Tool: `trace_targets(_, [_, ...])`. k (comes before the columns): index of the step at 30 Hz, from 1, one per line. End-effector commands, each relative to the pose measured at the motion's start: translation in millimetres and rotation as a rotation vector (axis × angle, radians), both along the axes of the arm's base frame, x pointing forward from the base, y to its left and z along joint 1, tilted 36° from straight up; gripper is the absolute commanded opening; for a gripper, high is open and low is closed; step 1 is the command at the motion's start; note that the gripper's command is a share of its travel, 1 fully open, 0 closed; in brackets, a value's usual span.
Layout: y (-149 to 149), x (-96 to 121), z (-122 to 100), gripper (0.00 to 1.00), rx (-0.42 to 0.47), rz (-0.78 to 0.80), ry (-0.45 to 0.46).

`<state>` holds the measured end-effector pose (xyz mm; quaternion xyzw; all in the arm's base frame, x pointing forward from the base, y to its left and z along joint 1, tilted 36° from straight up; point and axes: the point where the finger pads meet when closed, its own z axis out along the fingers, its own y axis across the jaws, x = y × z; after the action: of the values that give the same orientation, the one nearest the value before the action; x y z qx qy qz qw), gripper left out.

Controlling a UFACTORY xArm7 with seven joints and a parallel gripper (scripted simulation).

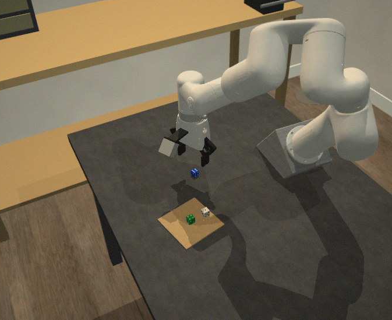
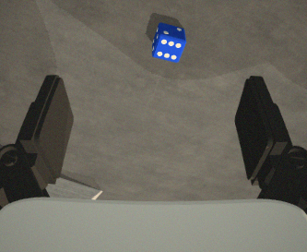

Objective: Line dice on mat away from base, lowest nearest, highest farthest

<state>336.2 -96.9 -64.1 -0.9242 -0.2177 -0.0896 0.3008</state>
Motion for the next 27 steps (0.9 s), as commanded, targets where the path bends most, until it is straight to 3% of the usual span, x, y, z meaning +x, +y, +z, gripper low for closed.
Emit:
trace_targets(1, [-5.8,-2.8,-2.5,1.00,-0.003,-0.073,0.060])
trace_targets(6, [-12.0,-9.2,-7.3,1.00,-0.003,-0.188,0.144])
trace_targets(12, [-13.4,-10.7,-8.4,1.00,-0.003,-0.214,0.164])
trace_targets(13, [-13.4,-10.7,-8.4,0.36,-0.003,-0.214,0.164])
trace_targets(27, [-13.4,-10.7,-8.4,0.36,-0.003,-0.214,0.164])
